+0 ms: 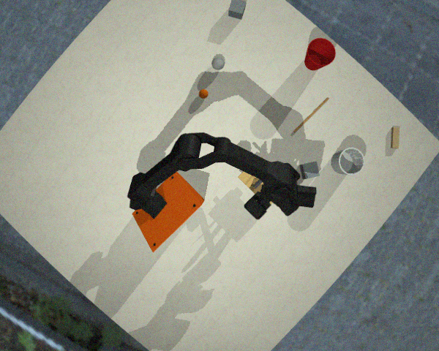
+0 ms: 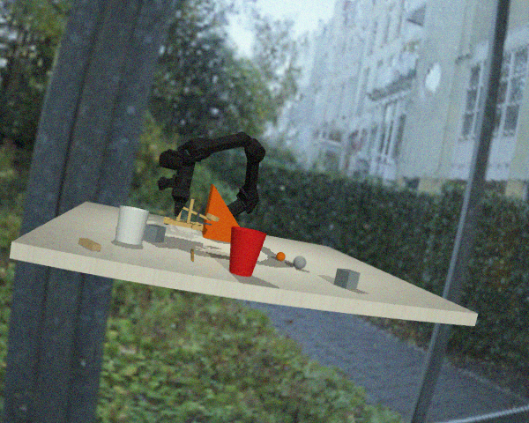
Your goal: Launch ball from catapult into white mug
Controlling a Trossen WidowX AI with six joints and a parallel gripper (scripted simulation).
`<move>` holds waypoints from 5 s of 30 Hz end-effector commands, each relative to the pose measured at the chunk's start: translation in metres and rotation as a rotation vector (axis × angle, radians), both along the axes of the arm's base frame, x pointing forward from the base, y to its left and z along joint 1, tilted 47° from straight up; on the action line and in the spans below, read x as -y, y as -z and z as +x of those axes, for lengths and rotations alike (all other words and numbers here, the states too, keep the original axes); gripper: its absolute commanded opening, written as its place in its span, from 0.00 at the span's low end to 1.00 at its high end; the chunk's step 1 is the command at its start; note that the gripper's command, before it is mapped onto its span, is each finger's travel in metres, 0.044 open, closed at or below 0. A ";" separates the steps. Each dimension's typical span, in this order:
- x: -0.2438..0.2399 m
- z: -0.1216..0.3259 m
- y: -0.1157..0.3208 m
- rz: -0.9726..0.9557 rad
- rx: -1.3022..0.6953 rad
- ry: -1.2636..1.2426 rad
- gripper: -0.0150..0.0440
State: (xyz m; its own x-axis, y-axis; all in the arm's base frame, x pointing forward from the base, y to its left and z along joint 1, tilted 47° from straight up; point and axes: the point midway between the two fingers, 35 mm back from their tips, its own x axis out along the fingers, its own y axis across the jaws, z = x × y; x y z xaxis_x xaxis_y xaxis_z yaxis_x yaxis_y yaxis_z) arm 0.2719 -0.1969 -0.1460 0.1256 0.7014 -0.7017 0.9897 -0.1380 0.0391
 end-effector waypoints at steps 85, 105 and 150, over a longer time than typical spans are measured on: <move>-0.037 0.033 0.018 -0.115 0.703 -0.707 0.88; 0.002 0.024 -0.021 -0.118 0.701 -0.703 1.00; -0.040 0.032 0.021 -0.122 0.707 -0.706 0.87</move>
State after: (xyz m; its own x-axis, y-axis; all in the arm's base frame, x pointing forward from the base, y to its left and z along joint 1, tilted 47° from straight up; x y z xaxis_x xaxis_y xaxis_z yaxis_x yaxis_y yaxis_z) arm 0.3036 -0.1560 -0.1672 0.1232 0.7052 -0.6982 0.5876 0.5151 0.6240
